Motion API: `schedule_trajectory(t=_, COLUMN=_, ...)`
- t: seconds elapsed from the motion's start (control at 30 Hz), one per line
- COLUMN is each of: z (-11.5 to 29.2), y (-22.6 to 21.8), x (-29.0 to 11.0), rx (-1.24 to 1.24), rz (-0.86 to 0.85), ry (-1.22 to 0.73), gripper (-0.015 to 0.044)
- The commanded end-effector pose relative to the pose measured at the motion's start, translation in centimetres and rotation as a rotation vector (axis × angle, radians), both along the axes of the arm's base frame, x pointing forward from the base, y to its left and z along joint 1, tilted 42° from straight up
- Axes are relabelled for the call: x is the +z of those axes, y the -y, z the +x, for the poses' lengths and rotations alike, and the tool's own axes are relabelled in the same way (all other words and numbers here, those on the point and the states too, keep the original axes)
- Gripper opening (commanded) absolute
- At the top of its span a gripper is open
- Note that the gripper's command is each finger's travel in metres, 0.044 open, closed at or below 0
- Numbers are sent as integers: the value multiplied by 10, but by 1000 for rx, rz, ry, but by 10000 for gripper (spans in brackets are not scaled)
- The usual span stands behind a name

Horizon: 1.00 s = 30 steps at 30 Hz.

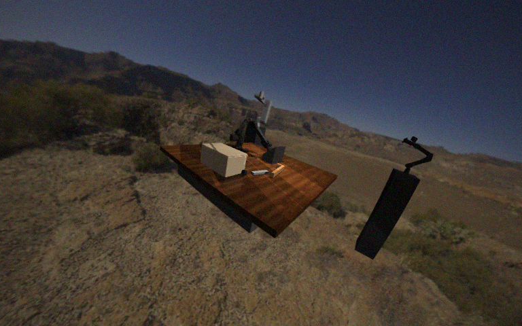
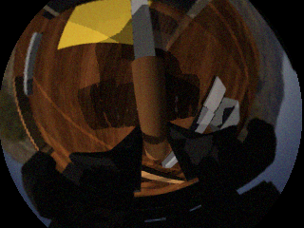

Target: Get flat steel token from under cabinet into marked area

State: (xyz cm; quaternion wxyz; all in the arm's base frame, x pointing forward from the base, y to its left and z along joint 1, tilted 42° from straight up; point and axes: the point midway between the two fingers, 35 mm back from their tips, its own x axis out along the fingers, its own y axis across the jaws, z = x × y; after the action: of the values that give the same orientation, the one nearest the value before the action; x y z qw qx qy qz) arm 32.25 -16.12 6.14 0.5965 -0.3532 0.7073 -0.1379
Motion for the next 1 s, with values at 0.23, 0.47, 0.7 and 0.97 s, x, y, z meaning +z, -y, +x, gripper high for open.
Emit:
schedule_trajectory(t=0.23, z=15, y=-3, x=-3, rx=-1, rz=-2, ry=3, gripper=0)
schedule_trajectory(t=0.47, z=23, y=-5, x=-5, rx=-1, rz=-2, ry=3, gripper=0)
schedule_trajectory(t=0.7, z=30, y=-7, x=-7, rx=-1, rz=-2, ry=3, gripper=0)
schedule_trajectory(t=0.97, z=38, y=-8, x=-9, rx=-1, rz=-1, ry=4, gripper=0)
